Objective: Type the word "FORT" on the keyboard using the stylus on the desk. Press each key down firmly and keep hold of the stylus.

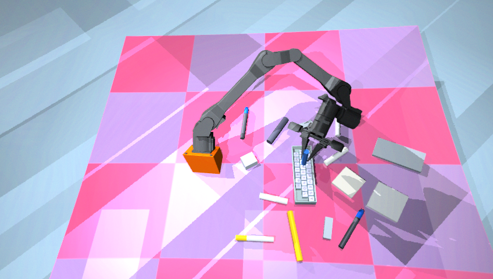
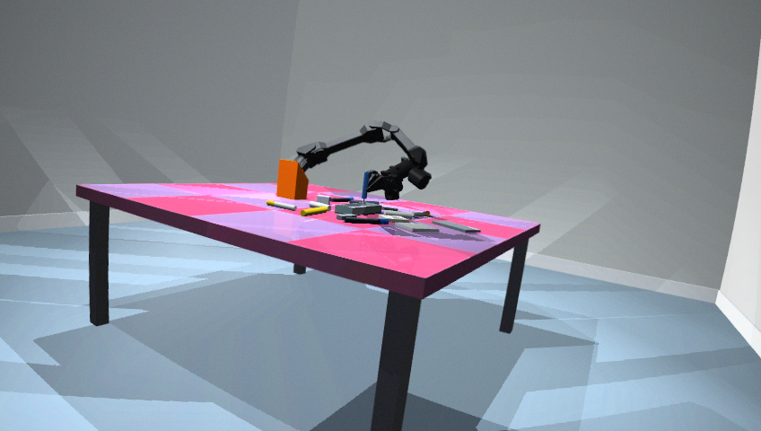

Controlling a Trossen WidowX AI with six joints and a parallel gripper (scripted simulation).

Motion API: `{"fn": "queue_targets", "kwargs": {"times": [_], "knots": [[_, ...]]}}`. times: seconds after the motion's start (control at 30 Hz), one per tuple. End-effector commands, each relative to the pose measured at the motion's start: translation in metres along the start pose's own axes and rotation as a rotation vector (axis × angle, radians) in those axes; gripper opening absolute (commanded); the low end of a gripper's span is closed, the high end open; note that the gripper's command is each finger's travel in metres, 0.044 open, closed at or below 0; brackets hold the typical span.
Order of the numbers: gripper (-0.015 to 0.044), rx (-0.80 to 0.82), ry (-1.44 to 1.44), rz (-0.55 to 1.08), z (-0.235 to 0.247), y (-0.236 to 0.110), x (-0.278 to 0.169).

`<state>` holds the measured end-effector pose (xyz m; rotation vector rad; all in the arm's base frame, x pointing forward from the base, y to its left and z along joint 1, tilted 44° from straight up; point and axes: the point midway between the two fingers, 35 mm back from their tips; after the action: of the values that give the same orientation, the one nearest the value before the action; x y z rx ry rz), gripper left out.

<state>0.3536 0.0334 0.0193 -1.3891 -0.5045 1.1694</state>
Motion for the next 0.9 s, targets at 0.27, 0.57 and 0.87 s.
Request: {"fn": "queue_targets", "kwargs": {"times": [0.27,0.57,0.87], "knots": [[0.0081,0.005,0.002,0.000,0.0014,0.0036,0.0048],[0.0081,0.005,0.002,0.000,0.0020,0.0053,0.0077],[0.0081,0.005,0.002,0.000,0.0017,0.0045,0.0063]]}}
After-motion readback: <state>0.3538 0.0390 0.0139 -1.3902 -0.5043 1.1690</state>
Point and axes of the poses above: the point midway between the two fingers, 35 mm back from their tips, its own y axis out along the fingers, its own z axis across the jaws, x = y × z, and after that the axes turned 12 degrees about y, right-handed
